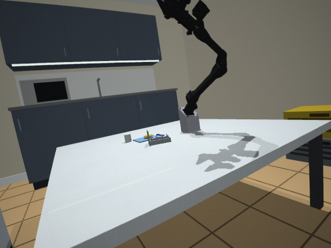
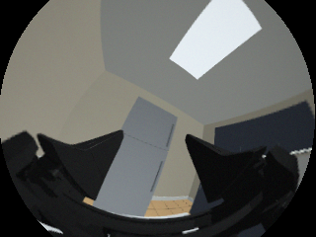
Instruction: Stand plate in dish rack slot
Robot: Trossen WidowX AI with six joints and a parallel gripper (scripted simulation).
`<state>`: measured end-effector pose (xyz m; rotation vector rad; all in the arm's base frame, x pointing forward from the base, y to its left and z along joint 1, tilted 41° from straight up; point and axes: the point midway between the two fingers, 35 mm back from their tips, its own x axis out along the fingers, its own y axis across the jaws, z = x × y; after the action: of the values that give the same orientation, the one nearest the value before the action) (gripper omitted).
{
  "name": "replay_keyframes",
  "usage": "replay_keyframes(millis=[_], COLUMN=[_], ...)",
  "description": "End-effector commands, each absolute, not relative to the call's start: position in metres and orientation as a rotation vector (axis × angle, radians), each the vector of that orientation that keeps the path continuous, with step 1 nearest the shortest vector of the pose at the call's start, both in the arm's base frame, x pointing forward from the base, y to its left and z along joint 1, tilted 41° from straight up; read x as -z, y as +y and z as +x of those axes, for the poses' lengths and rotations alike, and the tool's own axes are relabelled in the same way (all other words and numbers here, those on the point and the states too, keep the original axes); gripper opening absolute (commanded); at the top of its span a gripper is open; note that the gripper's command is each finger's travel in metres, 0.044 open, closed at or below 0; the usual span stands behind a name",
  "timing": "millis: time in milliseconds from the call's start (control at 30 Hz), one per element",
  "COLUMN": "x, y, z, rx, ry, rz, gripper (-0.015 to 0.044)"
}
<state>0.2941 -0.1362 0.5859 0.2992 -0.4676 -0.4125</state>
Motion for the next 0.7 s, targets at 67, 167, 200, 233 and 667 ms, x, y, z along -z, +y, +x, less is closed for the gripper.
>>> replay_keyframes(millis=[67,167,200,233,667], x=[-0.547,-0.522,-0.513,-0.504,-0.381], y=[-0.151,-0.159,-0.161,-0.163,-0.188], z=[0.326,0.345,0.351,0.356,0.408], rx=[0.45,0.453,0.453,0.452,0.399], ry=[-0.309,-0.209,-0.176,-0.143,0.287], rz=[0.239,0.21,0.201,0.192,0.101], gripper=[0.04,0.04,0.04,0.04,0.04])
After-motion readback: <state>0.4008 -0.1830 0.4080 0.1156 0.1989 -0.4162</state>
